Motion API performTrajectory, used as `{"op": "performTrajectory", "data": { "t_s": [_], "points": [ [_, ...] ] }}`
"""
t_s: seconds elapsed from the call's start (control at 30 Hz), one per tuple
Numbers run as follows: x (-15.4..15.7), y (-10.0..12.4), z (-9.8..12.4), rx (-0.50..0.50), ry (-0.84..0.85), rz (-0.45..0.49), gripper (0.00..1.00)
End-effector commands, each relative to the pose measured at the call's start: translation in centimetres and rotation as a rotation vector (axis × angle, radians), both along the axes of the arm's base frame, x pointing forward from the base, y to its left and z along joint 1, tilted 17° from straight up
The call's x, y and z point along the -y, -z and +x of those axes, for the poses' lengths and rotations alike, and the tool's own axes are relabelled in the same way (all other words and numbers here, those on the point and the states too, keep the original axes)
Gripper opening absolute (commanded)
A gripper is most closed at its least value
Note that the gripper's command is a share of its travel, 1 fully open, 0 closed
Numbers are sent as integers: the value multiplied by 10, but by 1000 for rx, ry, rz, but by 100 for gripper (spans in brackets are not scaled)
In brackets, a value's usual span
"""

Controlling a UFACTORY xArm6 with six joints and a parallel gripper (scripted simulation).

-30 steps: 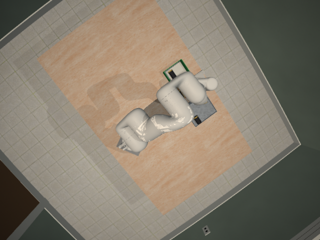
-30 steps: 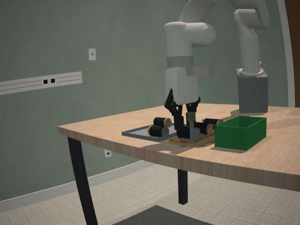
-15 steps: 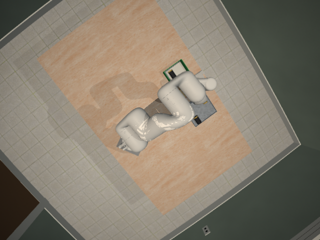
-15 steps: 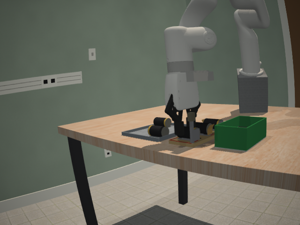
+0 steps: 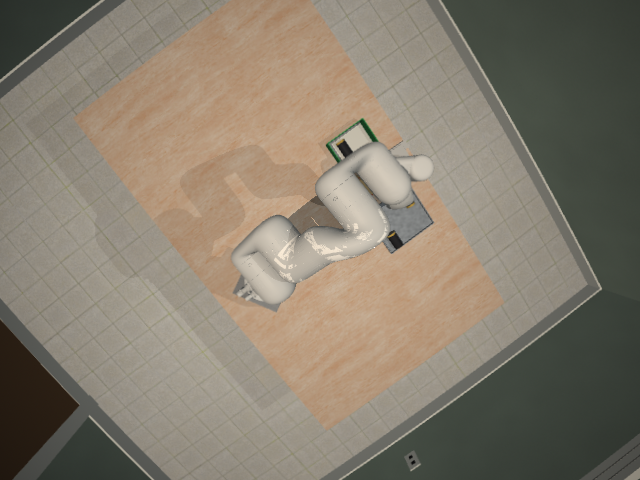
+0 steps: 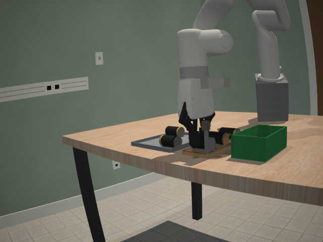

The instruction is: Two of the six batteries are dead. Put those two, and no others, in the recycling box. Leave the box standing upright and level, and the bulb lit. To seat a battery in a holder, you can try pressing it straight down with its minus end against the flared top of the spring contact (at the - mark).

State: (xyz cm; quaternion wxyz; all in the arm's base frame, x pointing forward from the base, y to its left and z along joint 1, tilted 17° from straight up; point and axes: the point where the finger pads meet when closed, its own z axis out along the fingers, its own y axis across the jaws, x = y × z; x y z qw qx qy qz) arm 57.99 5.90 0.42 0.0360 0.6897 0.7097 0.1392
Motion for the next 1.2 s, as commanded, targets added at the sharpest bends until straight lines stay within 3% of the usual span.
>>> {"op": "performTrajectory", "data": {
  "t_s": [0.0,0.77,1.17],
  "points": [
    [0,-2,1,4,0,0,28],
    [0,-2,1,4,0,0,28],
    [6,-38,-8,4,0,0,28]
  ]
}}
